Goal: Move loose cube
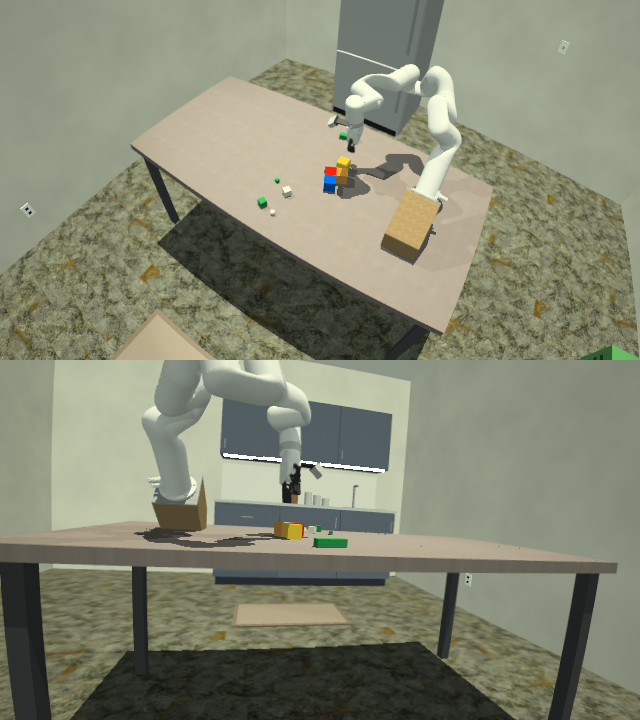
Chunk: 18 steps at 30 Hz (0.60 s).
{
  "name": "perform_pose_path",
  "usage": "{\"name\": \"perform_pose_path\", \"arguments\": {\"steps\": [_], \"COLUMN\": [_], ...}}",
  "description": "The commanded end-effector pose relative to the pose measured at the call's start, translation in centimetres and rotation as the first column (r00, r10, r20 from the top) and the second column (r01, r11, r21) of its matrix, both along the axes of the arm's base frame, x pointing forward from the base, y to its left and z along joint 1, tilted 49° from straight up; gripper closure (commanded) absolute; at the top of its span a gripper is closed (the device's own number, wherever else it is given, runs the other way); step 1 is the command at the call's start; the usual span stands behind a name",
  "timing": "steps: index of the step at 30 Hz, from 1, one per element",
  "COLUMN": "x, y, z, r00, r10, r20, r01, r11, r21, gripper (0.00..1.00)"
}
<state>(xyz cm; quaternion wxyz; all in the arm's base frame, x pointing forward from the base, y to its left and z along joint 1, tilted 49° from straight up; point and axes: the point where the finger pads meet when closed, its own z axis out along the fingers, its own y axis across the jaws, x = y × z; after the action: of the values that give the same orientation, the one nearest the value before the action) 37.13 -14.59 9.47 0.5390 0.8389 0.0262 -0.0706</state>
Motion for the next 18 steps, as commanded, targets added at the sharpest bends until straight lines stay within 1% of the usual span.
{"name": "perform_pose_path", "arguments": {"steps": [1, 2, 4, 18], "x": [1.6, 2.0, 2.4, 2.4], "y": [0.8, 1.1, 1.3, 1.3], "z": [-2.9, -3.6, -4.1, -4.1], "r00": [0.997, 0.995, 0.993, 0.993], "r10": [-0.055, -0.072, -0.087, -0.088], "r20": [0.057, 0.070, 0.081, 0.082], "r01": [0.043, 0.053, 0.061, 0.062], "r11": [0.979, 0.968, 0.958, 0.958], "r21": [0.199, 0.243, 0.280, 0.281], "gripper": [0.00, 0.00, 0.00, 0.00]}}
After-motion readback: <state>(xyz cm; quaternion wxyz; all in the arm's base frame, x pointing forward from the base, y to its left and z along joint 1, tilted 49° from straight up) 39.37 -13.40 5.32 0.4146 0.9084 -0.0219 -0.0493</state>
